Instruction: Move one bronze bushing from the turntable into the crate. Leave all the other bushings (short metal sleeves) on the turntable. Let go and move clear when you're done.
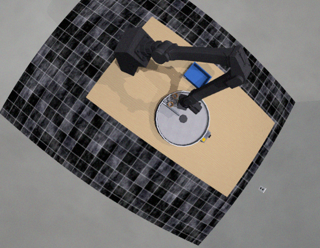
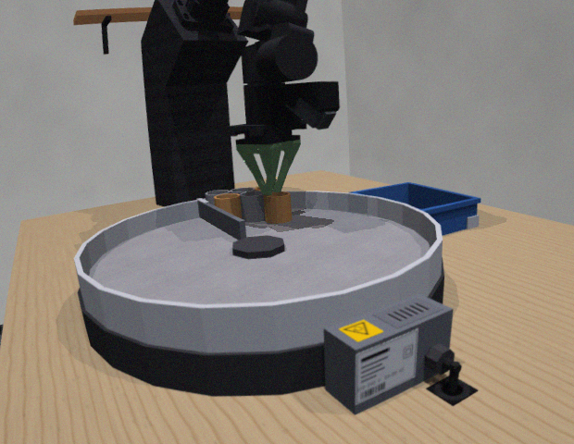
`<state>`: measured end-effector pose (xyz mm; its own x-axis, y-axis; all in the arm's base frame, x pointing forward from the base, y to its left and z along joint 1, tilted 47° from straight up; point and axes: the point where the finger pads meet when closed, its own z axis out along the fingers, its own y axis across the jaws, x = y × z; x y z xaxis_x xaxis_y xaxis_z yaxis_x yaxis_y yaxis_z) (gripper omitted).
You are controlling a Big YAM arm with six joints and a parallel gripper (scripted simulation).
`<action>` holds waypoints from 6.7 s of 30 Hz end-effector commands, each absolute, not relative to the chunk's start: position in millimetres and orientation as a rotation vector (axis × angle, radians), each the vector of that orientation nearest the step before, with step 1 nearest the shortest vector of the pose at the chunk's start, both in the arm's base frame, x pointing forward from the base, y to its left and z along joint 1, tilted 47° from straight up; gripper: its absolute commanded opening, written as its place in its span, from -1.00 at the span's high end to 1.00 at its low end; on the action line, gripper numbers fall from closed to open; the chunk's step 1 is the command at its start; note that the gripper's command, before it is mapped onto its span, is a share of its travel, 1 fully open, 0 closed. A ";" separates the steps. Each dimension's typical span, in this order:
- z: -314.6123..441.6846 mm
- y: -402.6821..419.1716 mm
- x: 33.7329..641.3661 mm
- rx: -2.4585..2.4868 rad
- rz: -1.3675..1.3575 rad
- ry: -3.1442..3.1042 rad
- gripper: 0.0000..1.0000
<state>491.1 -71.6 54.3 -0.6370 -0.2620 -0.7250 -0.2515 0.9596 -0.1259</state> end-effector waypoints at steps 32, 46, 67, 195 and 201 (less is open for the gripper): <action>60.3 -77.3 484.0 -0.356 -0.030 2.282 0.62; 60.3 -77.3 484.0 -0.356 -0.030 2.282 0.62; 66.2 -79.0 490.2 -0.356 -0.033 2.275 0.62; 39.5 -65.0 504.2 -0.360 -0.008 2.287 0.63; 34.7 -63.9 507.8 -0.360 -0.007 2.287 0.63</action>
